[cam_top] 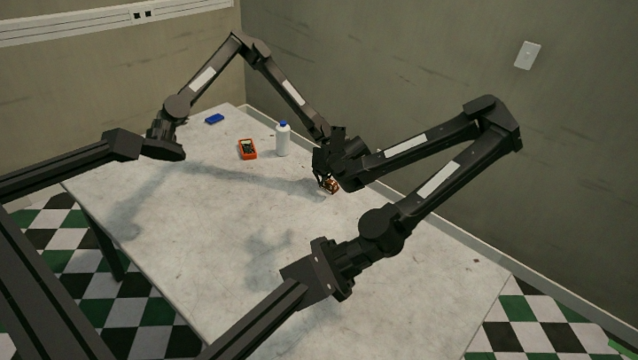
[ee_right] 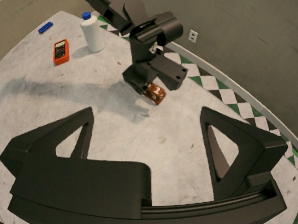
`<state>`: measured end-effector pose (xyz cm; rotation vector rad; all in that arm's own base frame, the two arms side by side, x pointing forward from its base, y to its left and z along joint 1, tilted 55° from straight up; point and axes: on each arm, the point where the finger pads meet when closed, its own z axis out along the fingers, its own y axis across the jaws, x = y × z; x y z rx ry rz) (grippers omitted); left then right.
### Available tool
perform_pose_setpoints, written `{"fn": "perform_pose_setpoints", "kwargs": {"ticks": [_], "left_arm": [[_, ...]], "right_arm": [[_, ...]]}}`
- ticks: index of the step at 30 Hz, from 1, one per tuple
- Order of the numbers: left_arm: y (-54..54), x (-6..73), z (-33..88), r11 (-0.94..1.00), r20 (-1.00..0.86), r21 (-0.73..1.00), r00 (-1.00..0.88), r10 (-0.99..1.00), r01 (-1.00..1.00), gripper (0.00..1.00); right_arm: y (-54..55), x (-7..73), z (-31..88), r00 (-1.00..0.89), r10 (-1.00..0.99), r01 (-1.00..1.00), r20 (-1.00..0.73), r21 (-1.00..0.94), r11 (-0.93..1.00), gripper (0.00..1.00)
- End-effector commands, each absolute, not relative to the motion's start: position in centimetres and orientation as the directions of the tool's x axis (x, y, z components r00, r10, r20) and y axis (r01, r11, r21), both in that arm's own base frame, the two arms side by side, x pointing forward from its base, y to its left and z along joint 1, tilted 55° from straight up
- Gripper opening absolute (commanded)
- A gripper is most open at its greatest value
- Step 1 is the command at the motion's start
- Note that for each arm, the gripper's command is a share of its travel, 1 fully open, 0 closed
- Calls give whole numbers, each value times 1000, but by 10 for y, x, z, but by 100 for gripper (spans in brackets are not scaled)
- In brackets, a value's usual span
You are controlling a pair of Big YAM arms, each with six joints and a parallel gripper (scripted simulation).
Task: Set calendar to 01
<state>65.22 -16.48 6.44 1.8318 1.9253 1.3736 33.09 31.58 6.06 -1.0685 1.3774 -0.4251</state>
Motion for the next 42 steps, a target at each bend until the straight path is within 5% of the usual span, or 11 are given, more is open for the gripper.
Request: {"fn": "perform_pose_setpoints", "kwargs": {"ticks": [1,42], "left_arm": [[-157,661,61,-160,465,677,-250,849,718,55],[-161,657,68,-155,459,684,-255,851,713,55]], "right_arm": [[316,332,63,214,-789,-322,-576,-804,499,100],[316,332,63,214,-789,-322,-576,-804,499,100]]}}
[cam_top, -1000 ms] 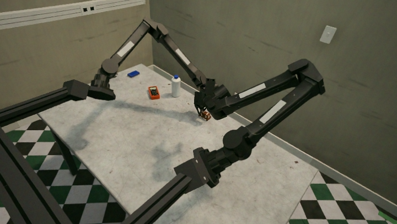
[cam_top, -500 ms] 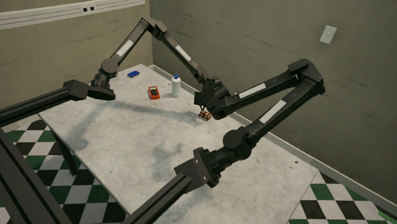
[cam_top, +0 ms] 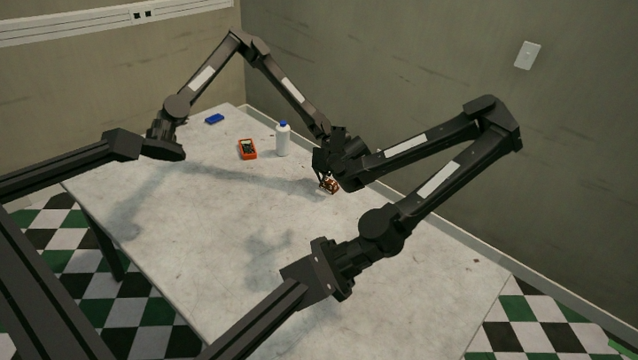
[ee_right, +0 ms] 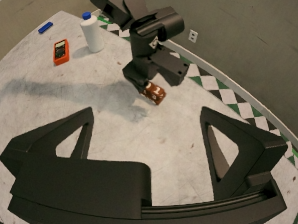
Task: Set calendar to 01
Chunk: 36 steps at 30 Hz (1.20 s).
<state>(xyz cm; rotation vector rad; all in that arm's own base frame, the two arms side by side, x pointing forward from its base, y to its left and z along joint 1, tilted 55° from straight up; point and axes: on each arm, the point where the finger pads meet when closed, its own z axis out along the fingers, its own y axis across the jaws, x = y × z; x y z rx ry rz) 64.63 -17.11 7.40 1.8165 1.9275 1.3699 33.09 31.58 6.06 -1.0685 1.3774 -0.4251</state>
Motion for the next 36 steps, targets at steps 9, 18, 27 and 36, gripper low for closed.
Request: {"fn": "perform_pose_setpoints", "kwargs": {"ticks": [9,18,27,36], "left_arm": [[-156,662,62,-158,464,678,-252,849,718,55],[-163,660,62,-162,462,679,-245,852,716,55],[-169,656,70,-162,453,689,-246,857,707,44],[-161,656,59,-164,465,675,-243,851,719,34]], "right_arm": [[316,332,63,214,-789,-322,-576,-804,499,100],[316,332,63,214,-789,-322,-576,-804,499,100],[316,332,63,214,-789,-322,-576,-804,499,100],[316,332,63,214,-789,-322,-576,-804,499,100]]}}
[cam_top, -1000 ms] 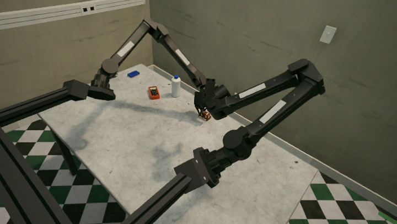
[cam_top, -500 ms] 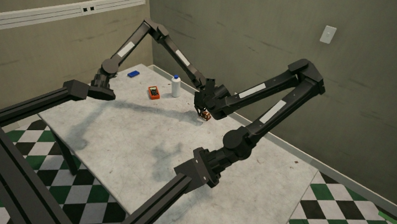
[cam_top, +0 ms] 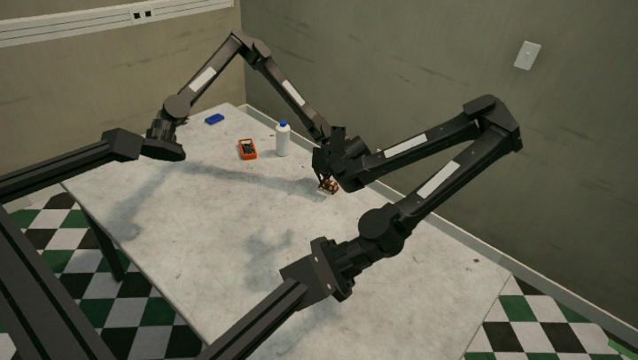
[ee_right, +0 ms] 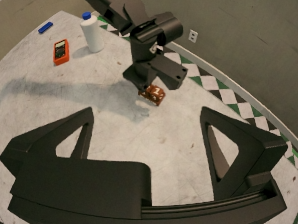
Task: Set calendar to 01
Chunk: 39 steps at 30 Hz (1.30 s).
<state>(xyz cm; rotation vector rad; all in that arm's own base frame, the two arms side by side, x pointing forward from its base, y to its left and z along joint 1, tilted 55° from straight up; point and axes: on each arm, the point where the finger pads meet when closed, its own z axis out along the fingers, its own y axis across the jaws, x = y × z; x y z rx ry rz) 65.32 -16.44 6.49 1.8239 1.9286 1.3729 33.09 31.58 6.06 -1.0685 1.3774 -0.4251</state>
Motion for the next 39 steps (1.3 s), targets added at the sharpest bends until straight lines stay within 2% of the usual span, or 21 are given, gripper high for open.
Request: {"fn": "perform_pose_setpoints", "kwargs": {"ticks": [1,6,8,10,11,12,14,15,28,39], "left_arm": [[-161,656,59,-164,465,675,-243,851,719,33],[-162,658,70,-157,451,692,-253,856,704,26],[-168,654,69,-162,453,689,-246,857,707,3],[-168,654,69,-162,453,689,-246,857,707,3],[-168,654,69,-162,453,689,-246,857,707,0],[-168,654,69,-162,453,689,-246,857,707,0],[-170,653,72,-162,452,690,-245,858,705,23],[-184,645,81,-167,445,696,-237,864,698,26],[-193,618,97,-151,449,689,-255,856,709,26],[-187,611,110,-130,441,699,-280,853,703,26]], "right_arm": [[316,332,63,214,-789,-322,-576,-804,499,100],[316,332,63,214,-789,-322,-576,-804,499,100],[316,332,63,214,-789,-322,-576,-804,499,100],[316,332,63,214,-789,-322,-576,-804,499,100],[316,332,63,214,-789,-322,-576,-804,499,100],[316,332,63,214,-789,-322,-576,-804,499,100],[316,332,63,214,-789,-322,-576,-804,499,100],[316,332,63,214,-789,-322,-576,-804,499,100],[314,340,54,196,-810,-322,-552,-817,478,100],[384,378,0,223,-837,-404,-500,-829,387,100]]}}
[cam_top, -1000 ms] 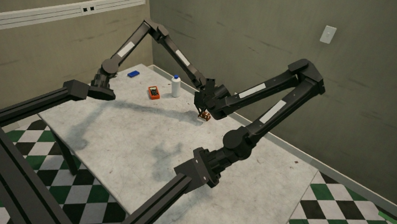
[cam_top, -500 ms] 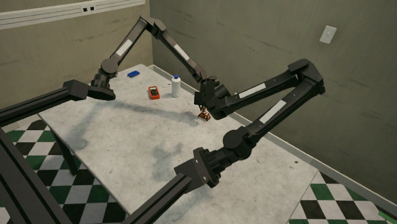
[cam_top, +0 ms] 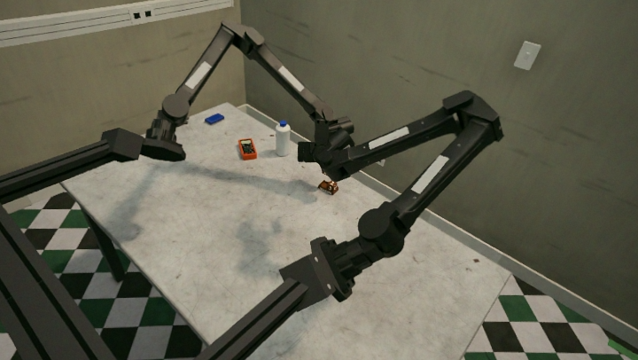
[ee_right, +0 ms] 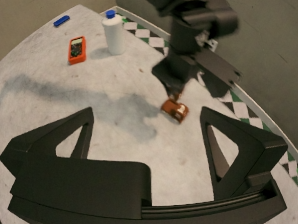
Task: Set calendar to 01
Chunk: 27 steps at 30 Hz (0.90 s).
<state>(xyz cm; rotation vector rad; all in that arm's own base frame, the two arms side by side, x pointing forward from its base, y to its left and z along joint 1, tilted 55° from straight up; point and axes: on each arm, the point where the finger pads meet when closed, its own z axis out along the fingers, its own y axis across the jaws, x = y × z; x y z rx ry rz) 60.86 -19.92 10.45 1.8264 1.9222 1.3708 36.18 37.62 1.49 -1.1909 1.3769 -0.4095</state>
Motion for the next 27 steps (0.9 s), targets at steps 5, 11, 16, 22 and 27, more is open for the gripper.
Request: {"fn": "perform_pose_setpoints", "kwargs": {"ticks": [5,11,16,22,27], "left_arm": [[-167,618,131,-88,401,744,-337,852,662,26],[-96,624,141,-181,484,689,-259,836,702,26],[-58,622,134,-193,491,668,-231,840,718,26],[-62,620,130,-184,470,676,-227,853,713,26],[-62,622,133,-86,392,725,-306,868,683,26]], "right_arm": [[391,382,-5,226,-837,-413,-497,-828,380,100],[394,385,-9,223,-834,-418,-504,-823,385,100],[395,385,-8,224,-833,-417,-506,-822,388,100],[395,385,-7,224,-833,-416,-506,-822,388,100],[401,377,-1,243,-822,-417,-515,-821,390,100]]}}
